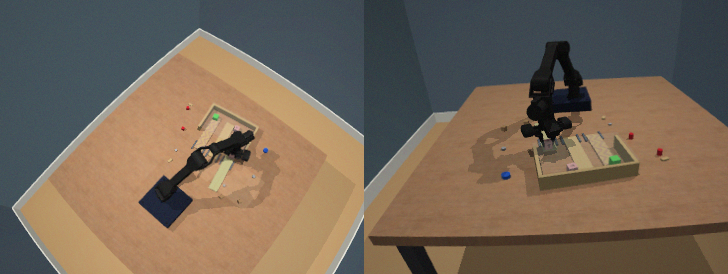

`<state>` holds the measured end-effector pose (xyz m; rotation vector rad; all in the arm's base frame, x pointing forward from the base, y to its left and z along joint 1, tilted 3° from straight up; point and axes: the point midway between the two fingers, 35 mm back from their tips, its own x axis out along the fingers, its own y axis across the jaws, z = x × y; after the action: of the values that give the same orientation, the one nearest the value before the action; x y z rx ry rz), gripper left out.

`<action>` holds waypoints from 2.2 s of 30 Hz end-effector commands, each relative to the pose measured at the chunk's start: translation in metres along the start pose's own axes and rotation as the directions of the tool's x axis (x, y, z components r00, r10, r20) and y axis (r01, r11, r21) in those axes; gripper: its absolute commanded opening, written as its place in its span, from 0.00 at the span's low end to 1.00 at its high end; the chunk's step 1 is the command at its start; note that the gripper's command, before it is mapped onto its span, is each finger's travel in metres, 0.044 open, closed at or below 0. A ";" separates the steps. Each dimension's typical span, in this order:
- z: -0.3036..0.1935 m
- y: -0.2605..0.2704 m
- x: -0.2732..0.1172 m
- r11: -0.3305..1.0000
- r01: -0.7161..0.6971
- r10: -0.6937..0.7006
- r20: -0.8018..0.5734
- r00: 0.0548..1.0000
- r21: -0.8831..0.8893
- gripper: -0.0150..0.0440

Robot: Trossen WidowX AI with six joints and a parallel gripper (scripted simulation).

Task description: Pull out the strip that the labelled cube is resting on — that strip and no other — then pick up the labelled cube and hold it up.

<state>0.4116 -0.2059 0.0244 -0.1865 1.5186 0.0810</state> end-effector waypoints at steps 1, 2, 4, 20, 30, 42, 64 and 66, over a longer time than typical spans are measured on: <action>-0.005 0.004 -0.006 1.000 0.000 0.000 -0.001 1.000 0.000 0.25; -0.008 0.006 -0.009 1.000 0.000 0.000 -0.002 1.000 0.000 0.25; -0.013 0.010 -0.014 1.000 -0.001 0.001 -0.003 1.000 0.001 0.25; -0.051 0.038 -0.041 1.000 -0.003 0.003 -0.010 1.000 0.002 0.25; -0.077 0.057 -0.043 1.000 -0.003 0.003 -0.011 1.000 0.004 0.25; -0.111 0.082 -0.041 1.000 -0.005 0.005 -0.013 1.000 0.005 0.25; -0.124 0.092 -0.076 1.000 -0.007 0.007 -0.016 1.000 0.002 0.25; -0.124 0.092 -0.076 1.000 -0.007 0.007 -0.016 1.000 0.002 0.25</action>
<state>0.2707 -0.1317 0.0879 -0.1820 1.5324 0.0888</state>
